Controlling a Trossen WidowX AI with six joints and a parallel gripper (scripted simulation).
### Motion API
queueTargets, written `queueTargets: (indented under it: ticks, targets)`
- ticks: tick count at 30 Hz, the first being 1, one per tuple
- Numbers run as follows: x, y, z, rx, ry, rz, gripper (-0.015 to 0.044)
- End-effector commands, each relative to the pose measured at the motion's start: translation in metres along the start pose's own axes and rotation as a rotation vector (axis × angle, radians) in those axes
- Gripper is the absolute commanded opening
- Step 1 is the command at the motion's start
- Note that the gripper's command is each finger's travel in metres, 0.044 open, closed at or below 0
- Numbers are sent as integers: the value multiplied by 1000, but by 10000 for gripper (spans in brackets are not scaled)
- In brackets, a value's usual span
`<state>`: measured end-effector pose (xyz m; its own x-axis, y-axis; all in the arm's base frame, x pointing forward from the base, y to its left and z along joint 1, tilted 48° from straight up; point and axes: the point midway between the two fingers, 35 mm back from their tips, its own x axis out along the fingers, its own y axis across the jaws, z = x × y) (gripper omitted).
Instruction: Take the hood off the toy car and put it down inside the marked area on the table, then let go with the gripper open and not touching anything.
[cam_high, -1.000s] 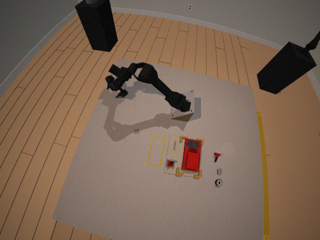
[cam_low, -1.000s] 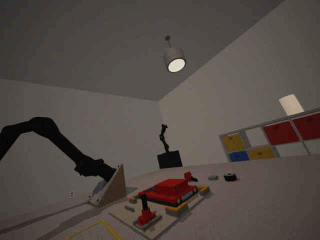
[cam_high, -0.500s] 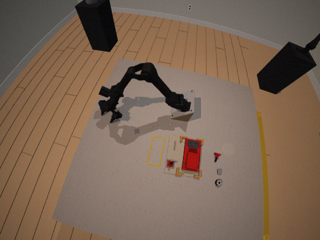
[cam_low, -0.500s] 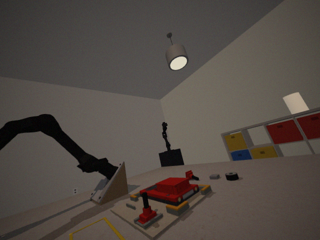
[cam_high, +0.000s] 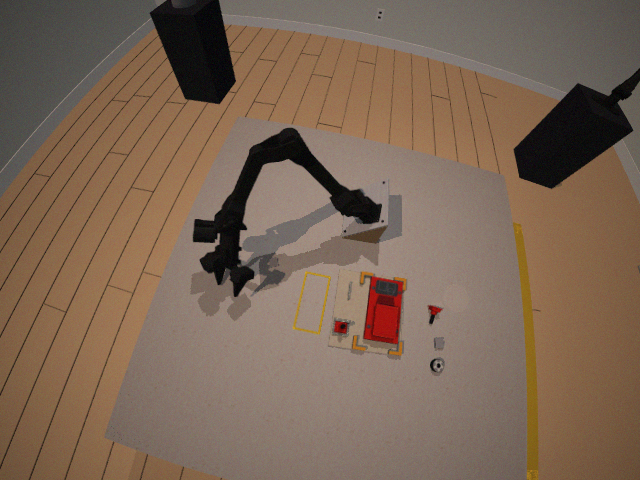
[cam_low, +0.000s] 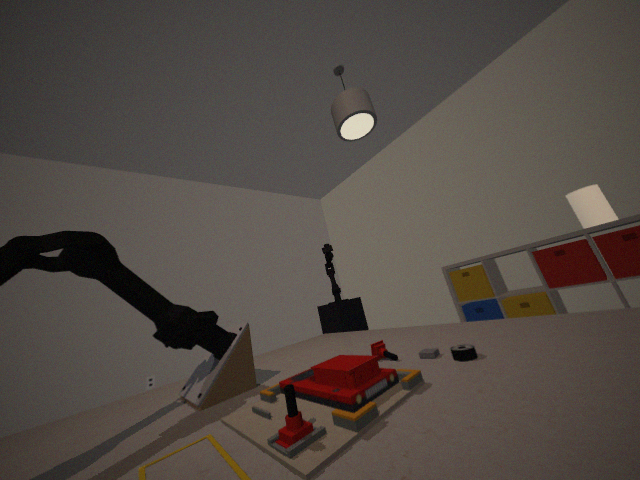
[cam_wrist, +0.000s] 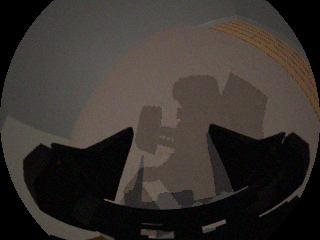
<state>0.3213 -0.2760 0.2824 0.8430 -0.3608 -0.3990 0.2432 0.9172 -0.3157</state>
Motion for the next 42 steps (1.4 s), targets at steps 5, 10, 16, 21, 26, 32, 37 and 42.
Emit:
queueTargets:
  ticks: [5,10,16,21,26,32,37,42]
  targets:
    - [40,84,6,-3,102,147,440]
    - [60,135,-11,63,232,216,440]
    - [78,217,-42,119,455,278,440]
    - [78,282,-74,108,647,270,440]
    - [64,346,-111,39,825,201,440]
    - [44,393,-144,-100,916,123,440]
    - [24,422,-168,-242,955,31,440]
    - [-2,447,-190,-388,944,-121,440]
